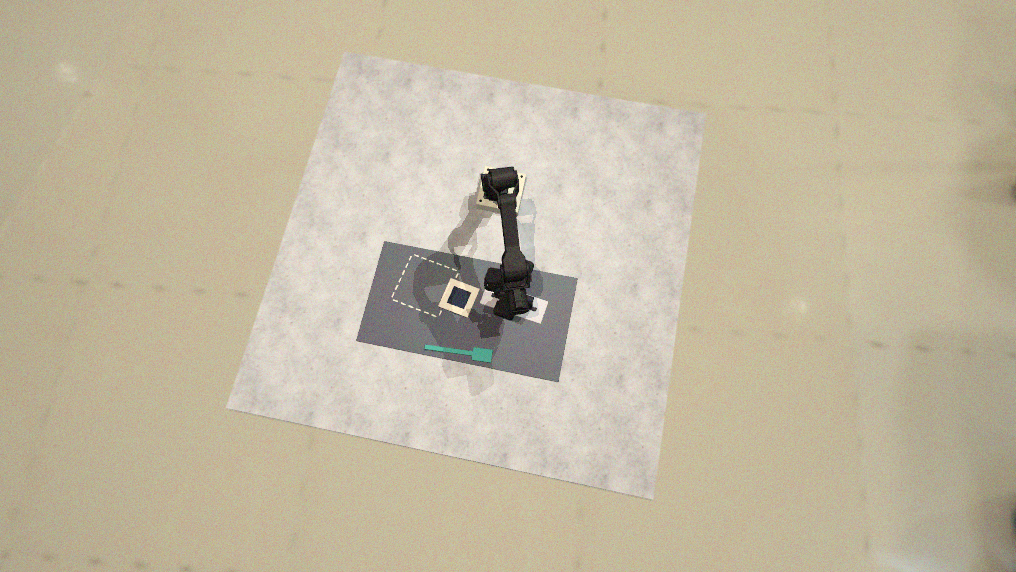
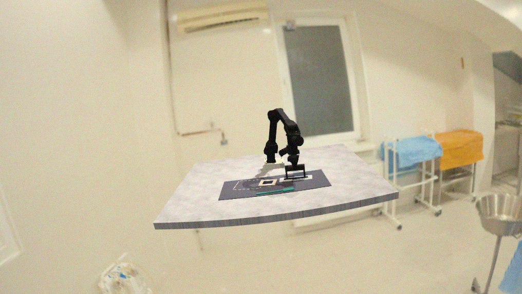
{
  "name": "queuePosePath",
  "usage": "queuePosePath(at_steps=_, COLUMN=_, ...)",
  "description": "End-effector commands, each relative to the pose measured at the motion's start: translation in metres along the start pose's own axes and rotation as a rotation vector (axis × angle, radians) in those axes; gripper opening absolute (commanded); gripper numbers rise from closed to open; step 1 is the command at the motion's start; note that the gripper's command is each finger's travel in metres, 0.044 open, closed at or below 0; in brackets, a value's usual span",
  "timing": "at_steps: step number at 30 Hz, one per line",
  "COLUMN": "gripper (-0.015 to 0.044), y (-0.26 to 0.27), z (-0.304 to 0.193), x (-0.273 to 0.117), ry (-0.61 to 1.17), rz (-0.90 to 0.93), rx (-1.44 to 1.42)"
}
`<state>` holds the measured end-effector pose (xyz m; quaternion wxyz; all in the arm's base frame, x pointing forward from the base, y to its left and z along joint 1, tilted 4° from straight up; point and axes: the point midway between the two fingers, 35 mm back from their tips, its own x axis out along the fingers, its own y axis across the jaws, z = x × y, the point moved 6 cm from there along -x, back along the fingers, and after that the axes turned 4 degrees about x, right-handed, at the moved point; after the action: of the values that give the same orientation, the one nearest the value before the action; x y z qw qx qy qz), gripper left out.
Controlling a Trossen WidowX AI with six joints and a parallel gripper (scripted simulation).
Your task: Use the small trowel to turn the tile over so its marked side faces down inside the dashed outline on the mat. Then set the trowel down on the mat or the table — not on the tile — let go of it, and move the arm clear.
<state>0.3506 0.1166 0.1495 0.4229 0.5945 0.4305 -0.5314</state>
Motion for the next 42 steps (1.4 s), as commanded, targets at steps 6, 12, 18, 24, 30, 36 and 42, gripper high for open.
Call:
queuePosePath(at_steps=6, gripper=0.027, y=0.0, z=0.0, x=0.0, ry=0.0, rz=0.0, rx=0.006)
queuePosePath(at_steps=12, gripper=0.027, y=0.0, z=0.0, x=0.0, ry=0.0, rz=0.0, rx=0.006)
queuePosePath(at_steps=18, gripper=0.027, y=-0.002, z=0.001, x=-0.035, ry=0.0, rz=0.0, rx=0.006)
queuePosePath(at_steps=24, gripper=0.027, y=-0.003, z=0.002, x=-0.045, ry=0.0, rz=0.0, rx=0.006)
queuePosePath(at_steps=30, gripper=0.03, y=-0.002, z=0.001, x=-0.056, ry=0.003, rz=0.006, rx=0.005)
queuePosePath(at_steps=36, gripper=0.03, y=-0.005, z=0.0, x=-0.053, ry=0.0, rz=0.044, rx=-0.147)
queuePosePath(at_steps=42, gripper=0.03, y=-0.008, z=-0.001, x=-0.048, ry=-0.012, rz=0.095, rx=-0.349)
